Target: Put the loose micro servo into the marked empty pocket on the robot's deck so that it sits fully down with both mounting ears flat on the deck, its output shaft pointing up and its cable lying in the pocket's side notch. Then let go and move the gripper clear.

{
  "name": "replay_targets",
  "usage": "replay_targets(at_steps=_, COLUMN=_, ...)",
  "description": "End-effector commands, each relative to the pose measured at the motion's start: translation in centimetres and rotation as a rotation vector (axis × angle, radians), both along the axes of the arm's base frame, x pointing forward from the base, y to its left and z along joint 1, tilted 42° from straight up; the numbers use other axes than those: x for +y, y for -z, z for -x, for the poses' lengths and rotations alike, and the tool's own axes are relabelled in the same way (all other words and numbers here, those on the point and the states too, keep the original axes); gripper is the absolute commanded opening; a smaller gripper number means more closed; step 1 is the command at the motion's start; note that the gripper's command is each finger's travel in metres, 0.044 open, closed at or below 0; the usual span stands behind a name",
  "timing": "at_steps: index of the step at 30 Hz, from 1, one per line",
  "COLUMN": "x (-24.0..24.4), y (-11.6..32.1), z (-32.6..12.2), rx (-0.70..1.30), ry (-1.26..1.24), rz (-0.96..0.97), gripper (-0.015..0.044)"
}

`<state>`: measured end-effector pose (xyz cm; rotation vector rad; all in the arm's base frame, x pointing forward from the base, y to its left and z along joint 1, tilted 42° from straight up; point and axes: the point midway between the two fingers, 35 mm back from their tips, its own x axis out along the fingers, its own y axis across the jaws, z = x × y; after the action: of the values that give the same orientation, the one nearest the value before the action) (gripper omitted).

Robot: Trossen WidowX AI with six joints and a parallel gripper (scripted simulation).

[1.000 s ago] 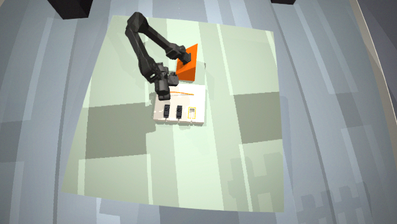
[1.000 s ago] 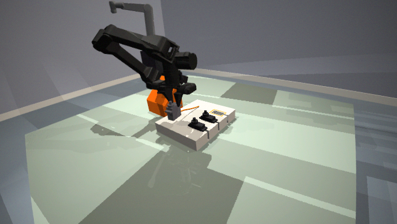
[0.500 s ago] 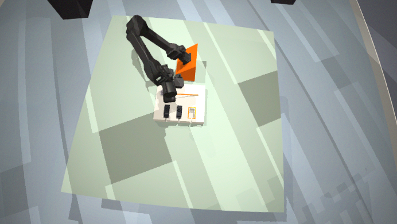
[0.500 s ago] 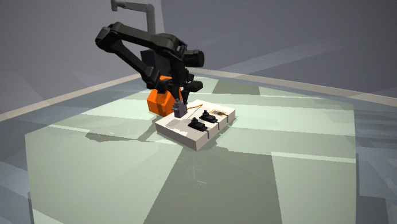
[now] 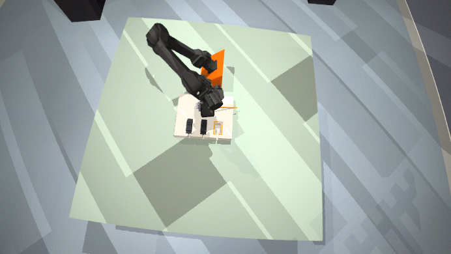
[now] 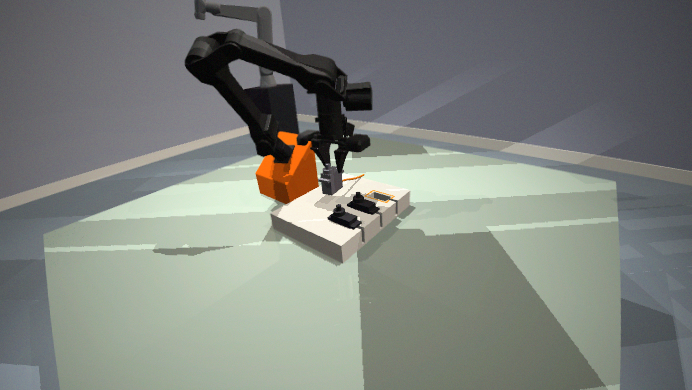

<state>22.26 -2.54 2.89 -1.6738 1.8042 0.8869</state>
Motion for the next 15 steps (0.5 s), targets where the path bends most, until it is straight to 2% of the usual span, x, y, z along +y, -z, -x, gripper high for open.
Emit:
replay_targets(at_steps=1, x=1.9, y=1.5, z=-0.4, rx=-0.009, ry=-0.001, rz=-0.005, gripper=0.0)
replay_targets(at_steps=9, x=4.7, y=3.9, z=-0.8, rx=-0.01, ry=-0.001, rz=-0.006, gripper=0.0)
replay_targets(at_steps=15, x=5.0, y=4.1, z=-0.8, rx=-0.01, ry=0.0, rz=-0.006, gripper=0.0)
